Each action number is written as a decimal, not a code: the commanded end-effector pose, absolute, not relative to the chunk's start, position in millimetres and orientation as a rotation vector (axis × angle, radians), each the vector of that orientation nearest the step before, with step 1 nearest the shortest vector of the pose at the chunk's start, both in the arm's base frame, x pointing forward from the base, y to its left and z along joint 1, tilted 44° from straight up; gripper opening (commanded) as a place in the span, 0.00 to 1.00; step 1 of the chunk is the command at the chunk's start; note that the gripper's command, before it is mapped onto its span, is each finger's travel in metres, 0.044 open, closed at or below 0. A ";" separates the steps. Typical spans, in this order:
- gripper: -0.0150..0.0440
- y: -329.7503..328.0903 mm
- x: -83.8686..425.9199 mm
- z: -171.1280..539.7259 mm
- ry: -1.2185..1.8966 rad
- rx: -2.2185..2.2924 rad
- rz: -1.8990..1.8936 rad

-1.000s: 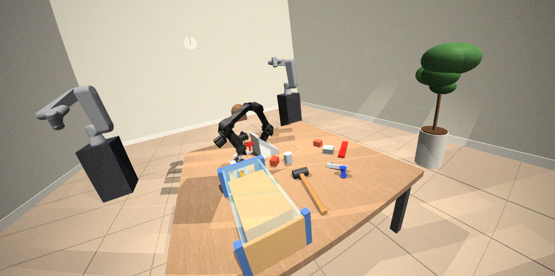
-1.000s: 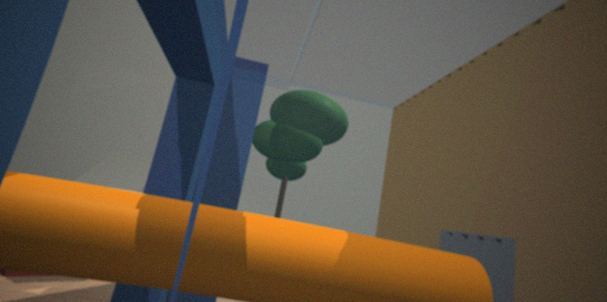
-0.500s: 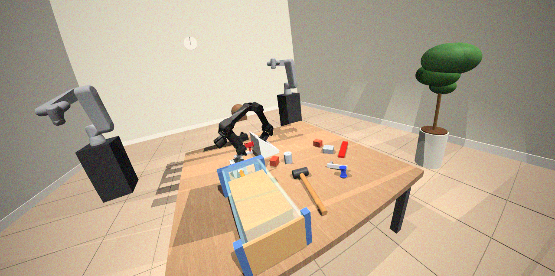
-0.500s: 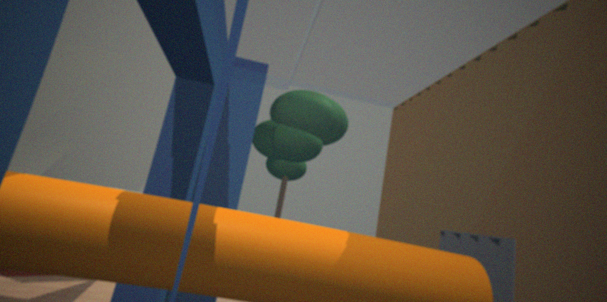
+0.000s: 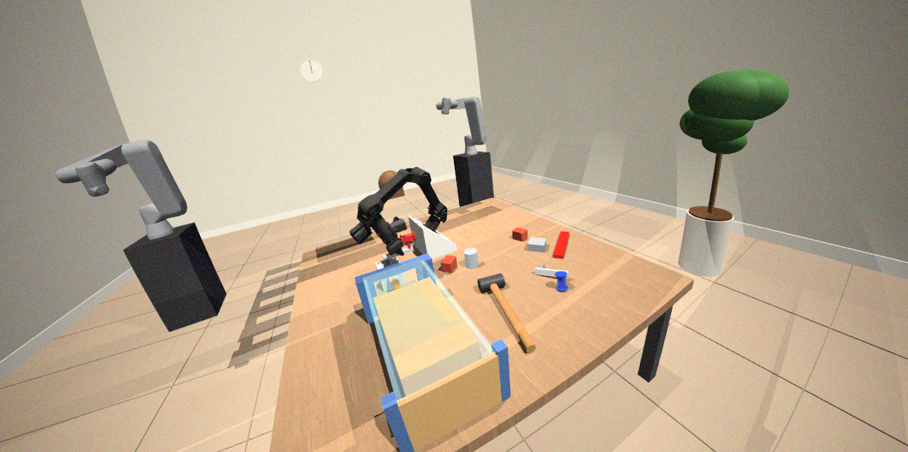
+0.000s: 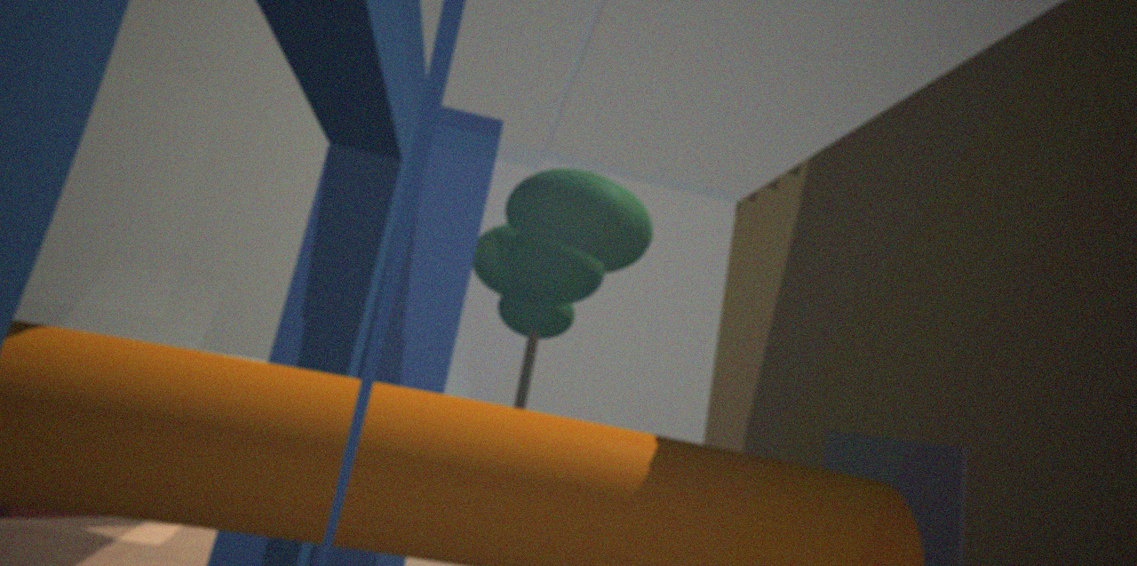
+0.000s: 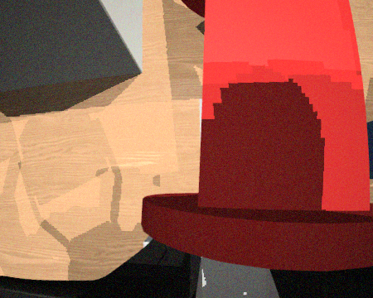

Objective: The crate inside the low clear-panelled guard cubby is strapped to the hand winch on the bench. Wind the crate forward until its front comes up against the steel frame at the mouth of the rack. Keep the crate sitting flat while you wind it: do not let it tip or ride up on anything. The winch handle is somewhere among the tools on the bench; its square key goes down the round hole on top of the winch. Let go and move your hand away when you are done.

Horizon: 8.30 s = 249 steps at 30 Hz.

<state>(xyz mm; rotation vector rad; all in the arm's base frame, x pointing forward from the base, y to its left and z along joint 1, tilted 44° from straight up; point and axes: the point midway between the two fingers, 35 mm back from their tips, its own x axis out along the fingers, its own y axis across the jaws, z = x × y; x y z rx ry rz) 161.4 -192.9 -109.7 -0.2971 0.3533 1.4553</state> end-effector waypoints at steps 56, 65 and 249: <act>0.25 -184.8 162.8 -118.3 0.353 -0.294 1.450; 0.25 -184.8 162.8 -118.3 0.353 -0.294 1.450; 1.00 -212.3 173.5 -24.0 1.142 -0.751 1.219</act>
